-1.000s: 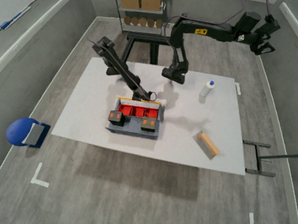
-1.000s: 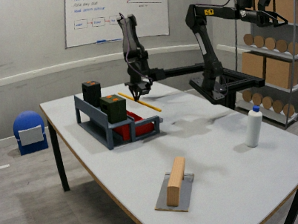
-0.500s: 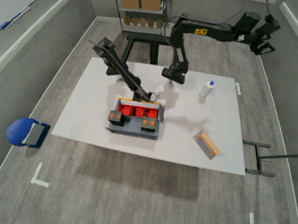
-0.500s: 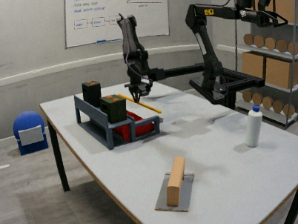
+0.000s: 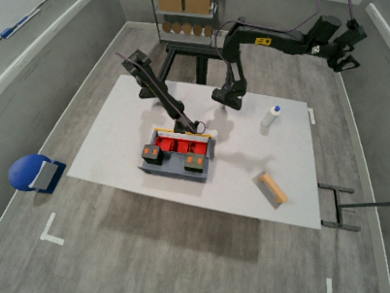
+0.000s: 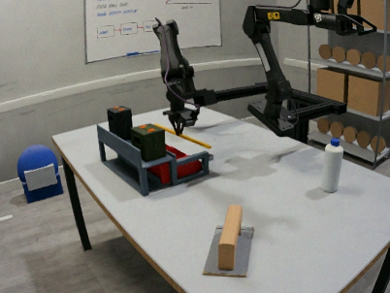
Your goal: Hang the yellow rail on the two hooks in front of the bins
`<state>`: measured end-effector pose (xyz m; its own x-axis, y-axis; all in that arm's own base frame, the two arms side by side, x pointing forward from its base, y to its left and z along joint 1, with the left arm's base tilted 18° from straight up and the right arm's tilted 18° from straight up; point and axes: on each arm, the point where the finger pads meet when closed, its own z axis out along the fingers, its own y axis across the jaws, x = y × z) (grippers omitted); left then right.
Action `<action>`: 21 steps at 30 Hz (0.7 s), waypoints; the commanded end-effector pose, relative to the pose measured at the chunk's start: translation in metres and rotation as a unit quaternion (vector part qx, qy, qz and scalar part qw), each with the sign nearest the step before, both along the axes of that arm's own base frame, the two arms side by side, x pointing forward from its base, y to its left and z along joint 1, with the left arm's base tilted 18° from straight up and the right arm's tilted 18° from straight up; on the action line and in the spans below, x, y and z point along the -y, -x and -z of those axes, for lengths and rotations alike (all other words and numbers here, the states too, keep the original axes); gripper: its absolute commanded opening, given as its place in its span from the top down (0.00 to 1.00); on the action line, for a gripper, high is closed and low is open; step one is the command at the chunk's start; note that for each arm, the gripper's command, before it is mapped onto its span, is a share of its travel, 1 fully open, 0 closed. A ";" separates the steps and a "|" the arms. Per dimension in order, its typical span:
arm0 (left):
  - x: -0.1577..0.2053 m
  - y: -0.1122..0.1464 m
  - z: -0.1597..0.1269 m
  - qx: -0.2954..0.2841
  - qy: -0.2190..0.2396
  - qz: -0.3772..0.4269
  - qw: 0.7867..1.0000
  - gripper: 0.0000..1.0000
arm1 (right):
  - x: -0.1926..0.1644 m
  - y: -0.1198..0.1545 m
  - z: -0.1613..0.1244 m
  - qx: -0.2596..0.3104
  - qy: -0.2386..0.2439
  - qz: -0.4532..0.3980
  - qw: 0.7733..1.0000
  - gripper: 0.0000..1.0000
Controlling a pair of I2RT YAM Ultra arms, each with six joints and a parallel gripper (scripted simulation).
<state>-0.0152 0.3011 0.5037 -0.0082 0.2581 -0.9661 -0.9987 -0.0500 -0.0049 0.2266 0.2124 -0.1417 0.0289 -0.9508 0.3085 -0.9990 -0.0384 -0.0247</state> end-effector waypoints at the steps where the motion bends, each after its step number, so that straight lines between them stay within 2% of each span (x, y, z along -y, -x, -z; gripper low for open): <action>1: 0.014 0.003 -0.014 -0.004 -0.026 -0.004 1.000 0.00 | -0.021 -0.014 -0.004 0.014 -0.029 -0.006 0.999 1.00; 21: 0.014 0.003 -0.014 -0.004 -0.026 -0.004 1.000 0.00 | -0.020 -0.014 -0.006 0.016 -0.024 -0.008 1.000 1.00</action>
<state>-0.0152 0.3011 0.5037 -0.0082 0.2581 -0.9661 -0.9987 -0.0500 -0.0049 0.2268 0.2118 -0.1429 0.0283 -0.9507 0.3089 -0.9990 -0.0376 -0.0240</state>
